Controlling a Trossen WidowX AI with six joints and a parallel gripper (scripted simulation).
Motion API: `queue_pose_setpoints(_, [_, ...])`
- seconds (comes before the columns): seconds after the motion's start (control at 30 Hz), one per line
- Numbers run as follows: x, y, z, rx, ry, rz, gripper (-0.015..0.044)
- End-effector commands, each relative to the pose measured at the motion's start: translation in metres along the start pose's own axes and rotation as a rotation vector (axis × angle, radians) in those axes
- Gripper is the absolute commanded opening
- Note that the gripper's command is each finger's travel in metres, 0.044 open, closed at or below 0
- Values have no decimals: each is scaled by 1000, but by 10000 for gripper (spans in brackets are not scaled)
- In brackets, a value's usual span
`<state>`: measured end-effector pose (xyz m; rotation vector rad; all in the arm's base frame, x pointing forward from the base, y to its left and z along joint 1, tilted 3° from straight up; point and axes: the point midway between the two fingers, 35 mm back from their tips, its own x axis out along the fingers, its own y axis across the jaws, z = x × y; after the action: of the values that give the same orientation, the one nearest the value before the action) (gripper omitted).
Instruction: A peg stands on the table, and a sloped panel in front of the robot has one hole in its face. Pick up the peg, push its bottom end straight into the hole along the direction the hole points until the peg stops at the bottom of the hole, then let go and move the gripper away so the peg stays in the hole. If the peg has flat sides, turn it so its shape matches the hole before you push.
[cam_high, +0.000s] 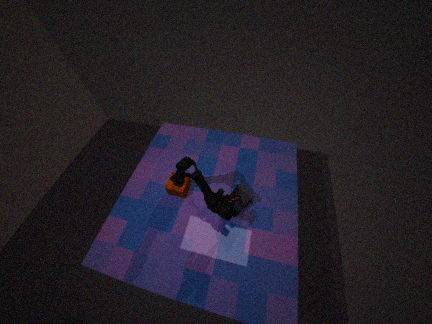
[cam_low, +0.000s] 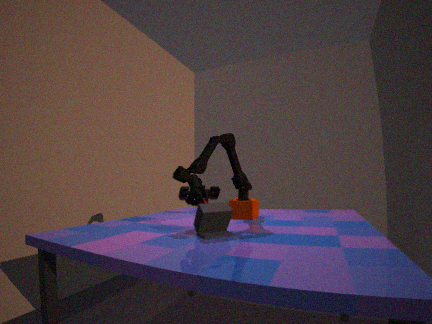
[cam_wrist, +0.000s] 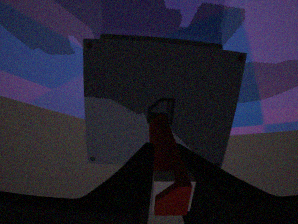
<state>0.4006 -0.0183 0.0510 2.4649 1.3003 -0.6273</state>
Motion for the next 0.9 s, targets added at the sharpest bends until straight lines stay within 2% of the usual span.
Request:
queue_pose_setpoints(0.0, [4, -3, 6, 19, -6, -7, 0])
queue_pose_setpoints(0.87, [2, -4, 6, 3, -1, -2, 0])
